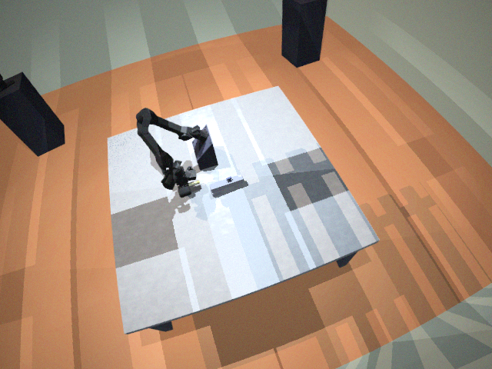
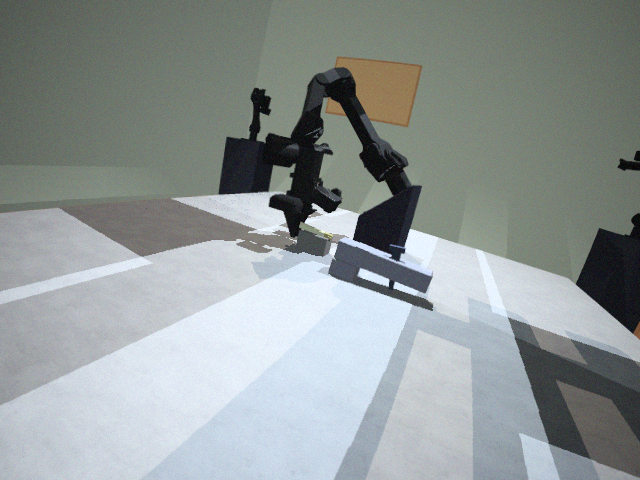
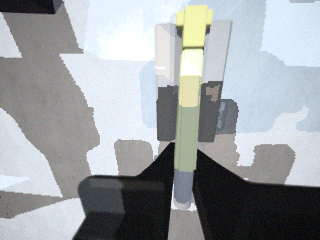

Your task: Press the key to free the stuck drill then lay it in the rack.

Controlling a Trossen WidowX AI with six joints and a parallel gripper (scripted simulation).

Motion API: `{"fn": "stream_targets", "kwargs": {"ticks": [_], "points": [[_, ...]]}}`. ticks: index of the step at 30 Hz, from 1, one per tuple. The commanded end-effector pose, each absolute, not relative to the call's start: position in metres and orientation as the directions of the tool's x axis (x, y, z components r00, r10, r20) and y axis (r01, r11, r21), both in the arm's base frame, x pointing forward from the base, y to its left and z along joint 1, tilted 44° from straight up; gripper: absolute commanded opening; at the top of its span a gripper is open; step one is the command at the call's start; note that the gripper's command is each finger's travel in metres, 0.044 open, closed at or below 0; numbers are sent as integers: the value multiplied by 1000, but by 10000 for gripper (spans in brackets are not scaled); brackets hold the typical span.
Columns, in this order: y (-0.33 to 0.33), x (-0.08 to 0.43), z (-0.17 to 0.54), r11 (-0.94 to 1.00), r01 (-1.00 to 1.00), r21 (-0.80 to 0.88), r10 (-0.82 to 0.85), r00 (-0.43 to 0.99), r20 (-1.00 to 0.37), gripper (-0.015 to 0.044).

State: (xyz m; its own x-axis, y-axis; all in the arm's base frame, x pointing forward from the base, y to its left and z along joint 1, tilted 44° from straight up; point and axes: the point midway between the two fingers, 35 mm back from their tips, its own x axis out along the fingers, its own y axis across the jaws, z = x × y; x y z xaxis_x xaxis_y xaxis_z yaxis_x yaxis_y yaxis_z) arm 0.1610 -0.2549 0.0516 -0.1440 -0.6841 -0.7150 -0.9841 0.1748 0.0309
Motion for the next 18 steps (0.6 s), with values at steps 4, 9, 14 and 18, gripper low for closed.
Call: {"fn": "stream_targets", "kwargs": {"ticks": [4,9,14,18], "points": [[-256,161,51,175,-984,31,-684,-144,-715,79],[-256,161,51,175,-984,31,-684,-144,-715,210],[-256,161,51,175,-984,31,-684,-144,-715,341],[-256,161,51,175,-984,31,-684,-144,-715,440]]}}
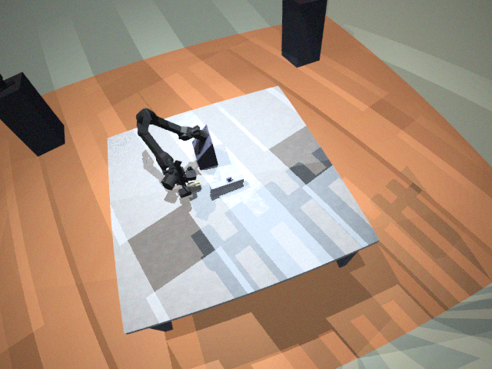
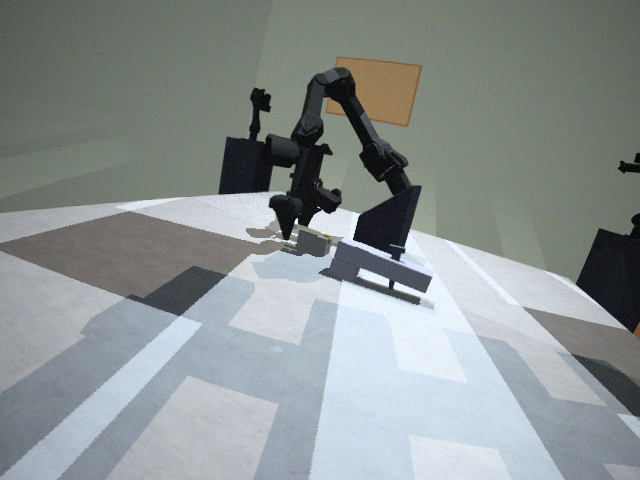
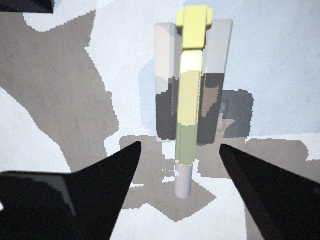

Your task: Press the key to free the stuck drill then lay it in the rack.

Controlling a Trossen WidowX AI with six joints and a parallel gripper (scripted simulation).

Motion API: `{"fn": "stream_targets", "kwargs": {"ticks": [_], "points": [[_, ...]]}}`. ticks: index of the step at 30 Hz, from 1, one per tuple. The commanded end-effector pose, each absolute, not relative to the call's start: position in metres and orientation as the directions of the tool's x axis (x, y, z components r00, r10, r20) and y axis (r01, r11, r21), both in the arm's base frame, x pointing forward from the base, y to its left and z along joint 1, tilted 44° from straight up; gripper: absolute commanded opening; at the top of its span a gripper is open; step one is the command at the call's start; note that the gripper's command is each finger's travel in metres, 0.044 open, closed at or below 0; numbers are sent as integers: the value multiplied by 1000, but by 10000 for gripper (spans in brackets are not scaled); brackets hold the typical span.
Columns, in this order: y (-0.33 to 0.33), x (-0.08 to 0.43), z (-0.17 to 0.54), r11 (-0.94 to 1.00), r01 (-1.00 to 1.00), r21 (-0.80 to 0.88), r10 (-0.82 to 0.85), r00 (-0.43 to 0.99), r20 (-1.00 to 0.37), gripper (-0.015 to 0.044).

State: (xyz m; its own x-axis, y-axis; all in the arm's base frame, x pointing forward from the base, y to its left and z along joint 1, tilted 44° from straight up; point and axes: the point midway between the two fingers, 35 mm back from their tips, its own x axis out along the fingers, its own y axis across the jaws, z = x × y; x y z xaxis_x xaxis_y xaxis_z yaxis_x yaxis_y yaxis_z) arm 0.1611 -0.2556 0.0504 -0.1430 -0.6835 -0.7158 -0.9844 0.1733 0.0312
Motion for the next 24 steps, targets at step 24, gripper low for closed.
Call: {"fn": "stream_targets", "kwargs": {"ticks": [24], "points": [[-197,182,97,128,-991,33,-672,-111,-733,440]]}}
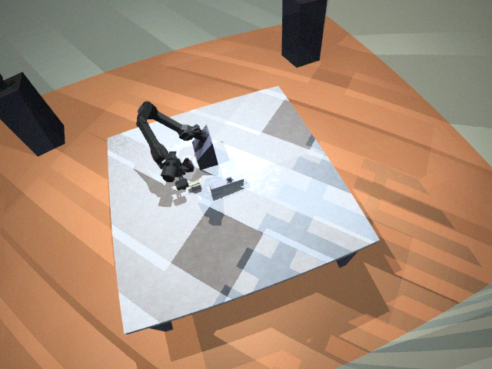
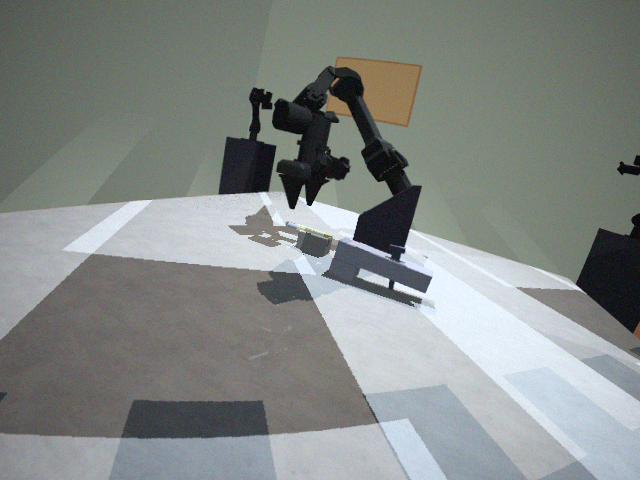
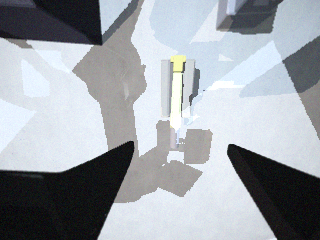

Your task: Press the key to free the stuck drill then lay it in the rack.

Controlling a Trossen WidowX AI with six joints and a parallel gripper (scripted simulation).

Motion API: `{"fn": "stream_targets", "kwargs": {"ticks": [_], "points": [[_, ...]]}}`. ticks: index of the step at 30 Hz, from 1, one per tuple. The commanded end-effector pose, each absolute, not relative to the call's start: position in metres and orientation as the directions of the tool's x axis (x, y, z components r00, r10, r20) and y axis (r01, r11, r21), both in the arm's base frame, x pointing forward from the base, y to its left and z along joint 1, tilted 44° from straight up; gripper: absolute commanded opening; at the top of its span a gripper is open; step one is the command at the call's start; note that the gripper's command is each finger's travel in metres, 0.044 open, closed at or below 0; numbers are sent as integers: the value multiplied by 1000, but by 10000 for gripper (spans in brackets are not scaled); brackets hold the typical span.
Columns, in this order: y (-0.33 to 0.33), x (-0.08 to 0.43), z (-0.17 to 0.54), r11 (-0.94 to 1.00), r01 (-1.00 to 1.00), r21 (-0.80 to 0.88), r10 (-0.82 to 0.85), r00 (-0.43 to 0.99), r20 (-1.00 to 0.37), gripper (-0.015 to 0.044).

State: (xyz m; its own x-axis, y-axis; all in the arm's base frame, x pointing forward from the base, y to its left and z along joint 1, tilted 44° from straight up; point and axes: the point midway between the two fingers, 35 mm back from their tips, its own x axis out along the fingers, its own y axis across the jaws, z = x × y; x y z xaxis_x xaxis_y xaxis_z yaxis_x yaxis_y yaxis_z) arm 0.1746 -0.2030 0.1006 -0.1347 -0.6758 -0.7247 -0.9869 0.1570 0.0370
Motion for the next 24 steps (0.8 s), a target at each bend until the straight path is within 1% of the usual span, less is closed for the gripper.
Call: {"fn": "stream_targets", "kwargs": {"ticks": [1,7,13,19,24], "points": [[-192,189,94,99,-995,25,-669,-86,-738,440],[-124,251,72,-171,-984,-48,-602,143,-785,440],[-35,291,48,-477,-875,-86,-461,332,-823,440],[66,298,24,-730,-671,-128,-265,451,-852,440],[150,276,5,-879,-446,-166,-81,484,-872,440]]}}
